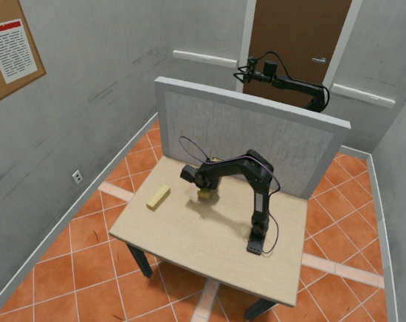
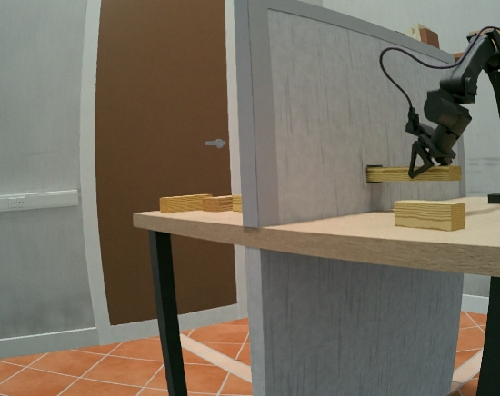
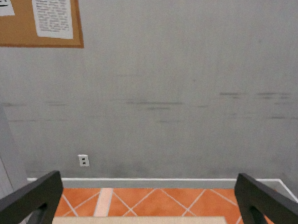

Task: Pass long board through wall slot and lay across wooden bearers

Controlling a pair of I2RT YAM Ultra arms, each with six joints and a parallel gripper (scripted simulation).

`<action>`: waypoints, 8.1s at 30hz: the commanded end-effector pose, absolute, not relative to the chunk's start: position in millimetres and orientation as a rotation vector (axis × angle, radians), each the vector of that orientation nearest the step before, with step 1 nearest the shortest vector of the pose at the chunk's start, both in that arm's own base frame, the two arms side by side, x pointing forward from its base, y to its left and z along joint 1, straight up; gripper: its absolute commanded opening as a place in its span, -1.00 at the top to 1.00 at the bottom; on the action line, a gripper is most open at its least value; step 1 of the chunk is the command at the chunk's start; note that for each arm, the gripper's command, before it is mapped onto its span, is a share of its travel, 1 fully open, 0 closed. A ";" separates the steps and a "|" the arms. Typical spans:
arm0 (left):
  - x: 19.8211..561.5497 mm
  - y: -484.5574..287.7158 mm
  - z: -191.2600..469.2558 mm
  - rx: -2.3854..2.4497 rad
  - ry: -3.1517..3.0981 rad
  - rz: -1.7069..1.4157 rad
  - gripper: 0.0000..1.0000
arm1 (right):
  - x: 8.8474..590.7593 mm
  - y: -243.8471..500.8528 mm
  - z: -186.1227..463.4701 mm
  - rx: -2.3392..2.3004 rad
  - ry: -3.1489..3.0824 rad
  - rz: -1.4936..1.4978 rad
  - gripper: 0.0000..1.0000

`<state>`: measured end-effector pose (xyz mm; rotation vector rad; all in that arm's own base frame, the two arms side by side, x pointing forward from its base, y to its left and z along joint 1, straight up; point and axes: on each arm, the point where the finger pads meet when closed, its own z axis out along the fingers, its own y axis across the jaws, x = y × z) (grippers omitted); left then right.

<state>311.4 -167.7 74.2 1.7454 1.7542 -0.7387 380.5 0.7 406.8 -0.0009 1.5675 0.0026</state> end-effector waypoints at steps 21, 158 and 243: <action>331.1 -218.2 114.0 1.702 1.619 -0.709 1.00 | 380.7 5.6 432.5 -0.012 1.504 0.018 -1.00; 326.5 -282.3 111.5 1.702 1.603 -0.737 1.00 | 380.7 5.6 432.5 -0.012 1.504 0.018 -1.00; 322.1 -231.1 149.9 1.711 1.623 -0.736 -0.53 | 380.7 5.6 432.5 -0.012 1.504 0.018 -1.00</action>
